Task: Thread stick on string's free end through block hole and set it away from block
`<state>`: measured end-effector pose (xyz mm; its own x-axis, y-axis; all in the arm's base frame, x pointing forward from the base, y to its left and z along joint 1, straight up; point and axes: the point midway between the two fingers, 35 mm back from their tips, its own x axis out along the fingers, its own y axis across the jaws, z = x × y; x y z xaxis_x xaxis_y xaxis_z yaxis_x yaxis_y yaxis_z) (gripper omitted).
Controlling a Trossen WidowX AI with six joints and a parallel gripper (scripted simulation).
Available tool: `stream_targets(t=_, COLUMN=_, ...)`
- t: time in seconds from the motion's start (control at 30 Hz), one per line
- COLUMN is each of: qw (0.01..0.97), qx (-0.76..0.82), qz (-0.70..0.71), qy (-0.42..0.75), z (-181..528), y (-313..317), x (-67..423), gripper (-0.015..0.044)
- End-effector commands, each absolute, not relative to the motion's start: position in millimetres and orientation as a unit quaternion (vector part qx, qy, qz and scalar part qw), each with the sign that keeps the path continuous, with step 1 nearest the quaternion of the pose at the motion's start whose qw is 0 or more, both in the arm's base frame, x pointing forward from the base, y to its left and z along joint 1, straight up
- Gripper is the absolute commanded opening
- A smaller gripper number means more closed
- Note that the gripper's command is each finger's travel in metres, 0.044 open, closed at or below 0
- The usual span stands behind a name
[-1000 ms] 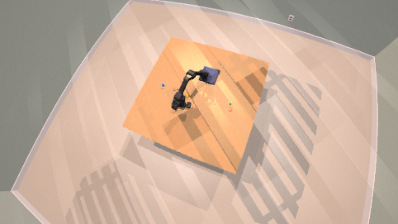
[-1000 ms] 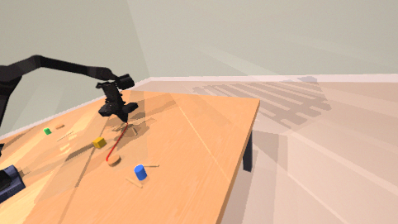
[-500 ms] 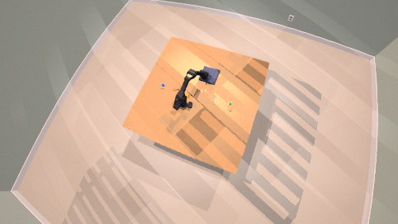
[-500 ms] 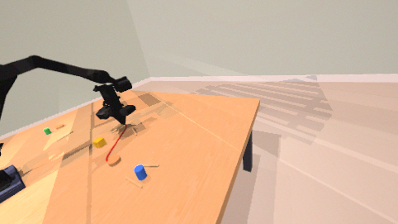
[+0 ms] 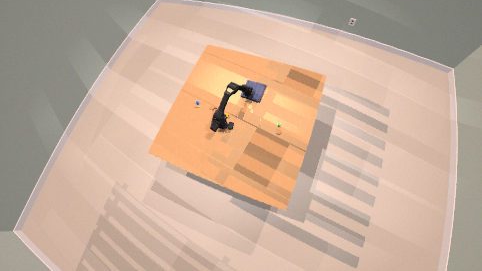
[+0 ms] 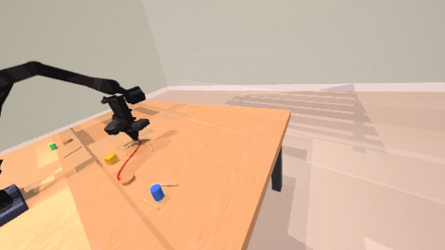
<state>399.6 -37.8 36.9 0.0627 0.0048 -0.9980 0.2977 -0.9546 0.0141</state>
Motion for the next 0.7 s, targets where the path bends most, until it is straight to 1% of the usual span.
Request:
stream_targets(t=0.0, qw=0.108, qx=0.721, qz=-0.676, qy=0.108, z=37, y=-39, x=394, gripper=0.0000)
stream_targets(t=0.67, qw=0.108, qx=0.721, qz=-0.676, qy=0.108, z=35, y=-46, x=370, gripper=0.0000)
